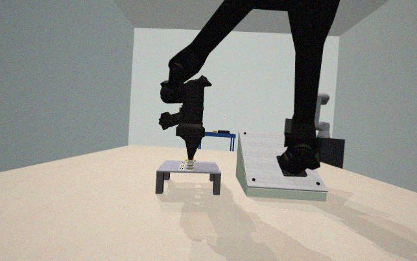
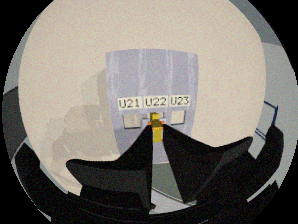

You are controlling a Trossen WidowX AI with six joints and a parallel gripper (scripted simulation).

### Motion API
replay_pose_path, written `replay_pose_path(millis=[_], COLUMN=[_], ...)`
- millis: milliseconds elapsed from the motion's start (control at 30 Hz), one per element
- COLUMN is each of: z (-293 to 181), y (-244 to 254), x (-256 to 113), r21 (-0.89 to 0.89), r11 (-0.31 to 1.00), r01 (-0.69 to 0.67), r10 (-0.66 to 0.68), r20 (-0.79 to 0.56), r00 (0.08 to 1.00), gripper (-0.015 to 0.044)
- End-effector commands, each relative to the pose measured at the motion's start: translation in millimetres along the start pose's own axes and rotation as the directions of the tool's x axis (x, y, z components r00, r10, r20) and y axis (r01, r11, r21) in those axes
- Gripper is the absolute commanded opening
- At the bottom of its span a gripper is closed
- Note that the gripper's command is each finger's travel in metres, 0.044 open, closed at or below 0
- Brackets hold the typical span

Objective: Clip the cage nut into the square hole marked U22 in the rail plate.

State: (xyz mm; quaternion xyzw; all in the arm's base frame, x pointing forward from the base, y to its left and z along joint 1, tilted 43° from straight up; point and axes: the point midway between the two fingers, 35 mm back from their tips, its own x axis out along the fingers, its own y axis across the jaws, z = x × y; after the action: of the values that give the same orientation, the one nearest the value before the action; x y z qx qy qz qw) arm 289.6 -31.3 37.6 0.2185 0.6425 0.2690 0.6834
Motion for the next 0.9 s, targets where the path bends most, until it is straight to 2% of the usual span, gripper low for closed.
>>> replay_pose_path(millis=[0,867], z=[0.0,0.0], y=[0.0,-3.6], x=[0.8,2.0], r21=[-0.002,-0.003], r11=[1.000,0.999], r01=[-0.009,-0.042], r10=[0.009,0.042], r20=[0.000,0.000], r00=[1.000,0.999], gripper=[0.0023,0.0023])
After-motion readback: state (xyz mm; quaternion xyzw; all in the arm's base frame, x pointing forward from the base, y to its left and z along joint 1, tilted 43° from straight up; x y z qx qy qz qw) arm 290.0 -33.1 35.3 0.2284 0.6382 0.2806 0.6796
